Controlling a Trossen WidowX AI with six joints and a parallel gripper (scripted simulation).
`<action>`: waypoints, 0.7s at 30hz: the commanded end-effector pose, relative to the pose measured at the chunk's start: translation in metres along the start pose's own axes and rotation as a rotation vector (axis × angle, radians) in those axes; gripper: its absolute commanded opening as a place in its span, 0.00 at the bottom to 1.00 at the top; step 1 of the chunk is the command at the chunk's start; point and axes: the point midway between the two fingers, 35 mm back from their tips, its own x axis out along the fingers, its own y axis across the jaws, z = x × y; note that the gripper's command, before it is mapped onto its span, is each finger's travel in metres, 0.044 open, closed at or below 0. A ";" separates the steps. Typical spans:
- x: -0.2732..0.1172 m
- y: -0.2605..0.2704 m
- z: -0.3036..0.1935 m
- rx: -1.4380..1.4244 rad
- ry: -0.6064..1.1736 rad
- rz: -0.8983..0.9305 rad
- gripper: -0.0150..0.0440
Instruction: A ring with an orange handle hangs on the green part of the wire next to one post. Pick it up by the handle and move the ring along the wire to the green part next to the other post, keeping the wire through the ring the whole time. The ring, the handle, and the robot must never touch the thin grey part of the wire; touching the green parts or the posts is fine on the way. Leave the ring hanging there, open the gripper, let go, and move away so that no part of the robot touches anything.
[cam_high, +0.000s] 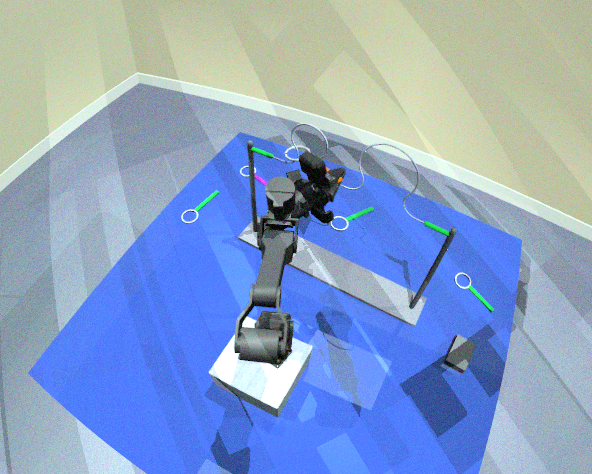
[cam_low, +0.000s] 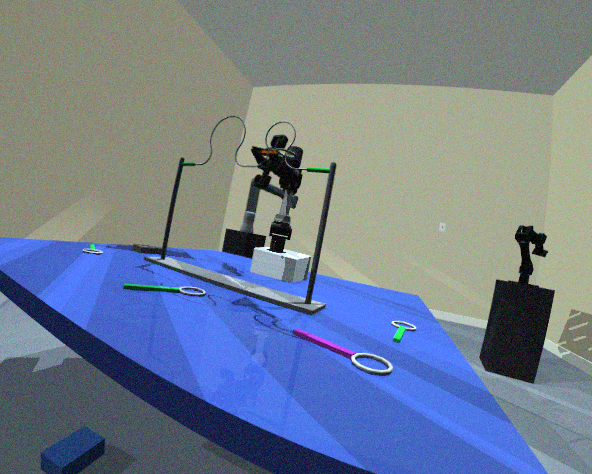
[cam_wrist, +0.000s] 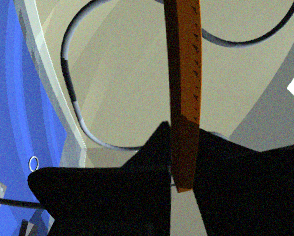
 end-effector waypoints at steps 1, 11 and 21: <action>-0.002 0.012 -0.001 0.075 0.012 0.027 0.00; -0.019 0.034 0.004 0.205 0.129 0.099 0.00; -0.036 0.062 0.016 0.382 0.223 0.196 0.00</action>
